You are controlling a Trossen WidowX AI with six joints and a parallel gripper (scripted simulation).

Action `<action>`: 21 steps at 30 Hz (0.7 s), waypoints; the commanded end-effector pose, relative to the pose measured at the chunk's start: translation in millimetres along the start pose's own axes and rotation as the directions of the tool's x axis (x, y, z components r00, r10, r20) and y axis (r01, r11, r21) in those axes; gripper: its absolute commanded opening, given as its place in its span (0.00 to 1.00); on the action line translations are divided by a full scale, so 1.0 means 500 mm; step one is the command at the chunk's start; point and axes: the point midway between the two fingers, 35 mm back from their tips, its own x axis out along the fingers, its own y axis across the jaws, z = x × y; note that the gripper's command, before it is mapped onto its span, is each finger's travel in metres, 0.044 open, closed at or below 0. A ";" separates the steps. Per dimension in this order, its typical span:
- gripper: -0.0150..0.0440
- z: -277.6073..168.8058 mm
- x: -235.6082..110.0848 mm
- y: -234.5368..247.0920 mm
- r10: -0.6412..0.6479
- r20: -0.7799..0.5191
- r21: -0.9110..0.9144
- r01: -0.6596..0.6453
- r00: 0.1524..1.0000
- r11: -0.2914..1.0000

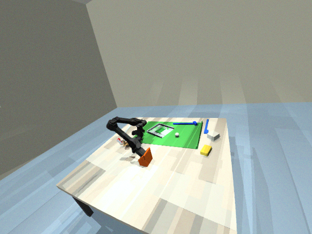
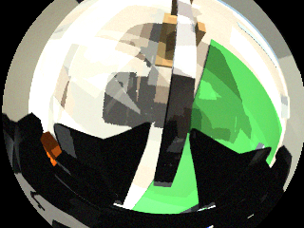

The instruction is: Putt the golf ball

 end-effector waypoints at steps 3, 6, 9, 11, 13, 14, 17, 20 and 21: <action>0.33 0.000 0.000 0.000 0.000 0.000 0.000 0.000 1.000 1.000; 0.30 0.000 0.000 0.000 0.000 0.000 0.000 0.000 1.000 1.000; 0.26 0.000 0.000 0.000 0.000 0.000 0.000 0.000 1.000 1.000; 0.25 0.000 -0.002 0.000 0.000 -0.001 0.000 0.000 1.000 1.000; 0.25 0.000 -0.009 -0.001 0.000 -0.003 0.004 0.000 1.000 1.000; 0.25 0.001 -0.014 -0.002 0.000 -0.005 0.007 0.001 1.000 1.000; 0.25 0.003 -0.038 -0.005 -0.001 -0.011 0.020 0.001 1.000 1.000; 0.25 0.007 -0.066 -0.007 -0.001 -0.015 0.034 0.002 1.000 0.999; 0.25 0.009 -0.075 -0.007 -0.001 -0.016 0.039 0.002 1.000 0.999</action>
